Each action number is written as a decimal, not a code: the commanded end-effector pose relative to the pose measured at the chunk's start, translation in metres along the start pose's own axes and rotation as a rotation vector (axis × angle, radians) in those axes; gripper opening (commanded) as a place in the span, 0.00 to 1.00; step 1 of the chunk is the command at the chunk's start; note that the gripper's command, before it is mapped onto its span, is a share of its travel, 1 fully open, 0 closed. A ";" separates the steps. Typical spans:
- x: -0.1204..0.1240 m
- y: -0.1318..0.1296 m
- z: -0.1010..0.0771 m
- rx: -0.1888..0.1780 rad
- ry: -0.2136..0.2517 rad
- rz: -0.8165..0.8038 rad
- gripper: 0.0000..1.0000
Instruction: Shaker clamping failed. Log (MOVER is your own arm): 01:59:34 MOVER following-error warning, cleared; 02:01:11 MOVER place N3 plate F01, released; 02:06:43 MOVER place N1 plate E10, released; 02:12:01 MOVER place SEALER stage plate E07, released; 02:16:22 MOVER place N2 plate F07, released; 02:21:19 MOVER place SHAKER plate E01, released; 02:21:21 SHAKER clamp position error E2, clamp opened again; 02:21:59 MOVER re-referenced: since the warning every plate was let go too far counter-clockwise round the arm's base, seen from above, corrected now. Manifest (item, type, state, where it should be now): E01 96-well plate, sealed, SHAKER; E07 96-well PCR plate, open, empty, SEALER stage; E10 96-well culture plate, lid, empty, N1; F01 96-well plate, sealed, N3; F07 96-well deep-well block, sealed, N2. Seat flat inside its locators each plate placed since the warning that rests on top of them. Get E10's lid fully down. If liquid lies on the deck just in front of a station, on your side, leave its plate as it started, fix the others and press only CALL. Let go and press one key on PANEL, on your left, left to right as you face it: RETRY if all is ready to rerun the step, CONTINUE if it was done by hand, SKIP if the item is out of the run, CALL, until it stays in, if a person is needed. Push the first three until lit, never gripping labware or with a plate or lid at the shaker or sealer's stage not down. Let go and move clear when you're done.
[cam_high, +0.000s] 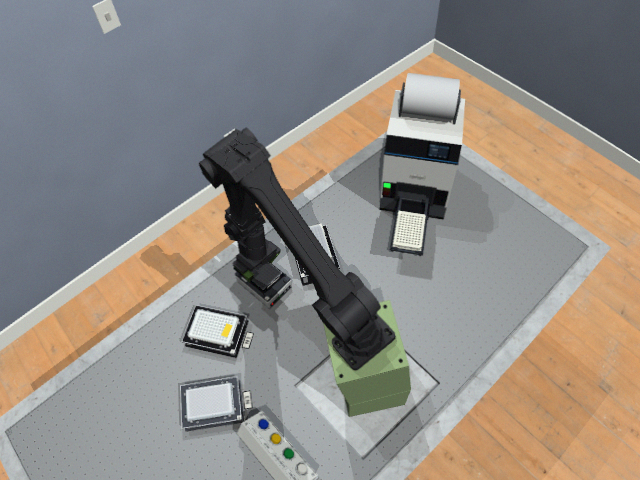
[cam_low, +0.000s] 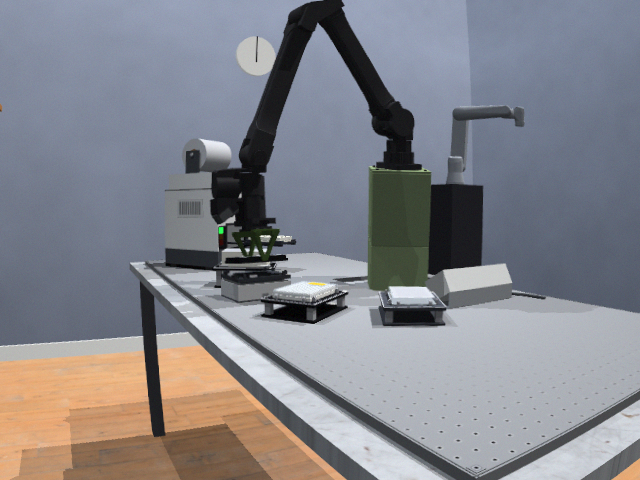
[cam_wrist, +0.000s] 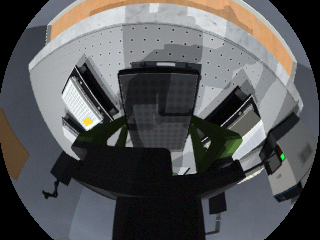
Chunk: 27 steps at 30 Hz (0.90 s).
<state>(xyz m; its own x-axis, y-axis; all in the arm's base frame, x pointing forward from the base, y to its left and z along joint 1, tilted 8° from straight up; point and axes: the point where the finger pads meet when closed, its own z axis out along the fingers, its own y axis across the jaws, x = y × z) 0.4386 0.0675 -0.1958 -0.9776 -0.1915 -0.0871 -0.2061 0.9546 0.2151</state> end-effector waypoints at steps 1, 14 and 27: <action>-0.003 -0.004 -0.009 0.001 -0.001 0.002 0.00; -0.008 -0.001 -0.011 0.003 -0.017 -0.004 0.00; -0.010 0.006 -0.017 0.105 -0.032 -0.008 0.00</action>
<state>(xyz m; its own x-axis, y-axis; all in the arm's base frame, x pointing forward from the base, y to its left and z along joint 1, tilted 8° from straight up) 0.4388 0.0574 -0.1908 -0.9785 -0.1884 -0.0835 -0.1989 0.9694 0.1438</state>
